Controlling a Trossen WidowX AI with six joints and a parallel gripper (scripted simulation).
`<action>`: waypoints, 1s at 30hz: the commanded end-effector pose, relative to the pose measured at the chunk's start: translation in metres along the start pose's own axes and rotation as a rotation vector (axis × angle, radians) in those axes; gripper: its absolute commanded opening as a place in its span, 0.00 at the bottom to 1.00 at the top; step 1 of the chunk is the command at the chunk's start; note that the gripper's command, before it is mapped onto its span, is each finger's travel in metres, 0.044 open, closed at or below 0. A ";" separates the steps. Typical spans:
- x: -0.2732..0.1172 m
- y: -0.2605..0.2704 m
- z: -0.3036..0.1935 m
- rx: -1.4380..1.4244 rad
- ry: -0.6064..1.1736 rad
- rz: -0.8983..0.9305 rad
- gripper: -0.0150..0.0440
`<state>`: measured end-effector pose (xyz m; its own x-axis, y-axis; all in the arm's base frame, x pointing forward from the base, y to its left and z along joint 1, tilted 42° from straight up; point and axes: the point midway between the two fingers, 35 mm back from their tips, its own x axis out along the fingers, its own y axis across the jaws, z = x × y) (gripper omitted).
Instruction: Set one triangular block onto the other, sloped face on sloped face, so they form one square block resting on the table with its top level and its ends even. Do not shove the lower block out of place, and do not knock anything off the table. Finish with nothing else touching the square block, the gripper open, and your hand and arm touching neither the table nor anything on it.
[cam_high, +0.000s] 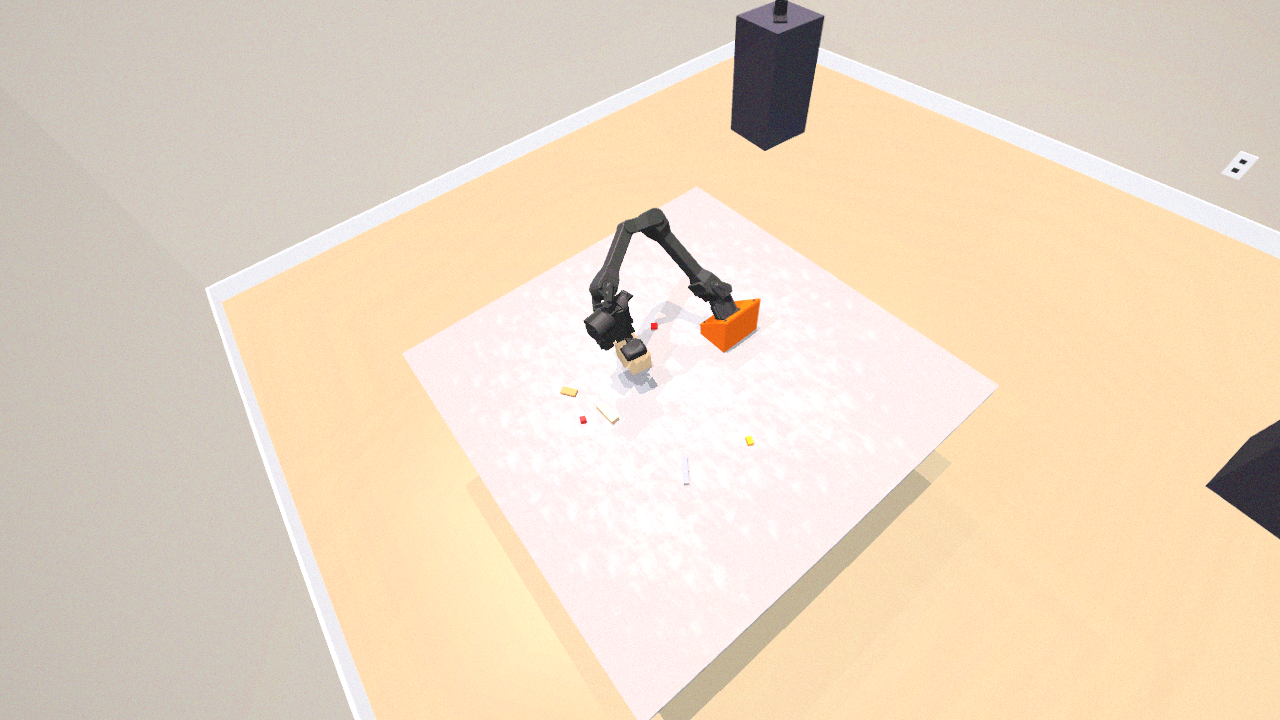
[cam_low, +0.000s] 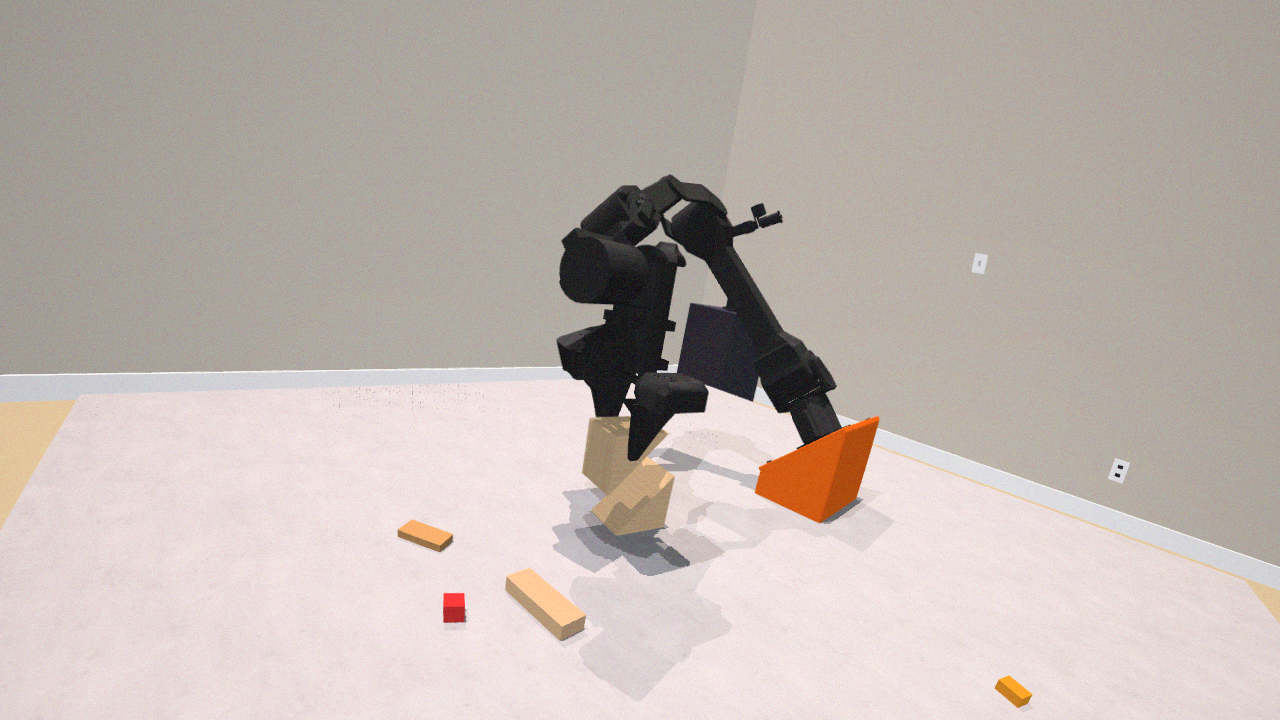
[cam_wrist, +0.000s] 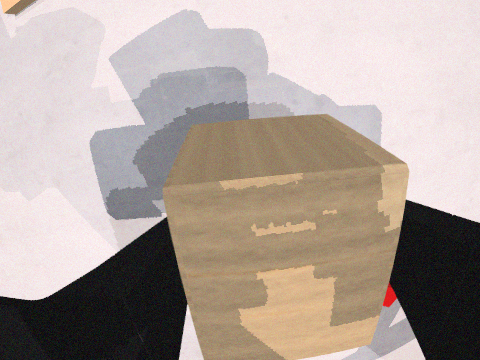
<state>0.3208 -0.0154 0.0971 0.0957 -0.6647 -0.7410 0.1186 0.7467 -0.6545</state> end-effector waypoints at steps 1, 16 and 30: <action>0.005 -0.001 -0.002 0.002 -0.008 -0.001 0.25; 0.030 -0.001 -0.011 0.002 -0.017 -0.007 0.25; 0.030 -0.002 -0.010 -0.001 -0.019 -0.009 0.25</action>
<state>0.3125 -0.0359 0.0741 0.1101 -0.6696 -0.7345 0.1210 0.7425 -0.6588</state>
